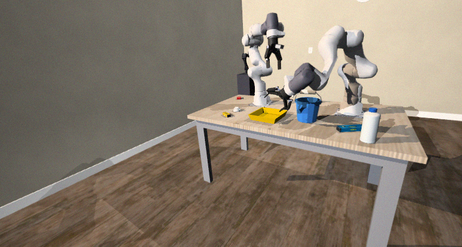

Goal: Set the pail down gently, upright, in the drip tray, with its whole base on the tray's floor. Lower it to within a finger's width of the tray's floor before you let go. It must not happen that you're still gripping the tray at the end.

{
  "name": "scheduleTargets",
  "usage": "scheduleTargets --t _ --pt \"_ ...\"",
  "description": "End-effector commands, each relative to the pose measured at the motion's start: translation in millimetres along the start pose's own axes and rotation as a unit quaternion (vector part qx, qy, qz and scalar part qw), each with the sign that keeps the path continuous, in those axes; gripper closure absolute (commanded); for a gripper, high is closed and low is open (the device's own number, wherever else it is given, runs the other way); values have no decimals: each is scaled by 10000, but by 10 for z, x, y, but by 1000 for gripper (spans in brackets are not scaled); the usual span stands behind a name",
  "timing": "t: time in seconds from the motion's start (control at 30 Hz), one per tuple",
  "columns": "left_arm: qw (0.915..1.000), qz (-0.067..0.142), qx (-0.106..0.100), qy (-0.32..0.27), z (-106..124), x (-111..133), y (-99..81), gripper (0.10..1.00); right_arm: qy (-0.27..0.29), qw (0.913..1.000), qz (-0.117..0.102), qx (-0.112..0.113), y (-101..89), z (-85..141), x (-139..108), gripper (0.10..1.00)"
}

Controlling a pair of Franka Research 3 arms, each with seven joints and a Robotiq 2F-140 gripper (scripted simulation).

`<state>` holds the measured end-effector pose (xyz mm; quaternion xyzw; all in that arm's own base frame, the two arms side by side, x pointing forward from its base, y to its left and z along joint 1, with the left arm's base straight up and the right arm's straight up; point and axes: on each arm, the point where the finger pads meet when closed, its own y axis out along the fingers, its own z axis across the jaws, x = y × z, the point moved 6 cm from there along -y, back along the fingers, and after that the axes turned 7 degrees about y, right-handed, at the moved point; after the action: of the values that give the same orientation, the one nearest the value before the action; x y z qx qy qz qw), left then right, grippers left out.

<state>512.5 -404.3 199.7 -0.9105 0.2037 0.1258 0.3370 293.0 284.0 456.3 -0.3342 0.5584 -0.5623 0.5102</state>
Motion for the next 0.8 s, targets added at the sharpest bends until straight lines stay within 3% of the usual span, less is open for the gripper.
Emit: scheduleTargets --t 0.0,0.17,0.37,0.47,0.53,0.77 --pt "9981 35 129 -608 5 -34 -66 98 446 9990 -93 36 8 165 80 98" --pt "9961 -23 227 -853 11 -48 -177 98 1277 9915 -217 122 -6 558 275 98" --pt "9929 -99 338 -1140 20 -66 -307 98 2354 9709 -366 237 -38 1047 595 98" --pt "9922 -112 355 -1187 21 -69 -329 98 2486 9675 -384 251 -43 1104 640 98" --pt "9897 -163 420 -1361 27 -81 -407 98 2867 9566 -433 292 -59 1269 775 98" --pt "9840 -265 533 -1680 40 -104 -552 98 3527 9336 -514 364 -92 1545 1035 98"
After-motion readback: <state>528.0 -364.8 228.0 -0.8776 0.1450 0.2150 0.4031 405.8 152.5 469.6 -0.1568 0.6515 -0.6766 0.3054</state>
